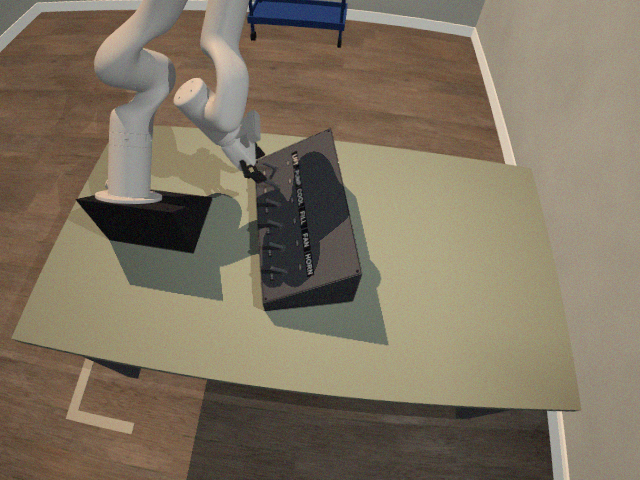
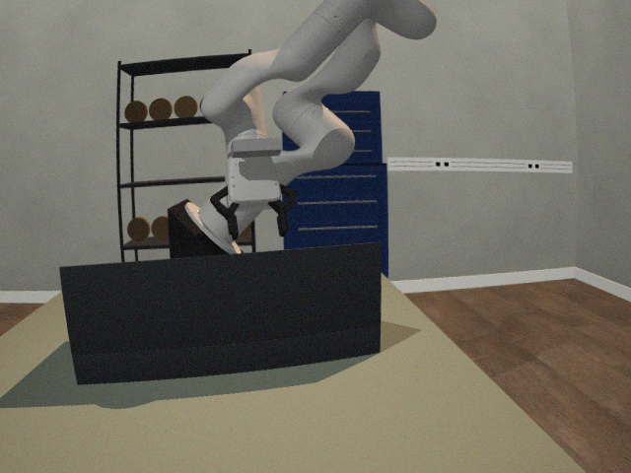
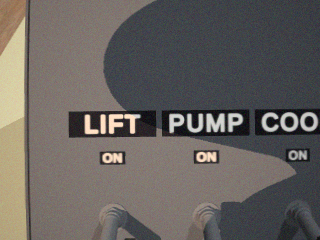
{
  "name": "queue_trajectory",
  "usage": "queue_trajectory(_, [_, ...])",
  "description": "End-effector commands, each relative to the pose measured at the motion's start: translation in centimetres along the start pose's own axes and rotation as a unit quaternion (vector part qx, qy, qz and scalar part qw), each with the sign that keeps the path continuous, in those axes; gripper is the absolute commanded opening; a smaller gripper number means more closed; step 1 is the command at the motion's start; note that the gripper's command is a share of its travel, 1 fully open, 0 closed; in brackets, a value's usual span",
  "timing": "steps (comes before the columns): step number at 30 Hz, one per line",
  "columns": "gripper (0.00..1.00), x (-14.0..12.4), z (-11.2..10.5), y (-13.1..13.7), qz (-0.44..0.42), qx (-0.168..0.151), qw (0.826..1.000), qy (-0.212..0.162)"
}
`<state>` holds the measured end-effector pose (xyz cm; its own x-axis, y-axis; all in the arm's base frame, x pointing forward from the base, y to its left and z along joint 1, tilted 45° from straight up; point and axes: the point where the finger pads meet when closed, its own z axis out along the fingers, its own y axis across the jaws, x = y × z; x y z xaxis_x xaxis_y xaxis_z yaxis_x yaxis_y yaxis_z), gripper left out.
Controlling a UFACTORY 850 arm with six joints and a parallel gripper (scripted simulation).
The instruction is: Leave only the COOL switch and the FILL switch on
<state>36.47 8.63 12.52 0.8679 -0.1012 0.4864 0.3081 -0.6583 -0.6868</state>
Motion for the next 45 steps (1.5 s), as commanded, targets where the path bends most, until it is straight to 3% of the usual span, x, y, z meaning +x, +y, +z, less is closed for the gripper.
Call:
queue_trajectory(1, [1.00, 0.1, 0.0, 1.5, -0.001, 0.000, 1.000, 0.001])
queue_trajectory(13, [1.00, 0.1, 0.0, 3.4, -0.001, 0.000, 1.000, 0.001])
queue_trajectory(45, [1.00, 0.1, 0.0, 3.4, -0.001, 0.000, 1.000, 0.001])
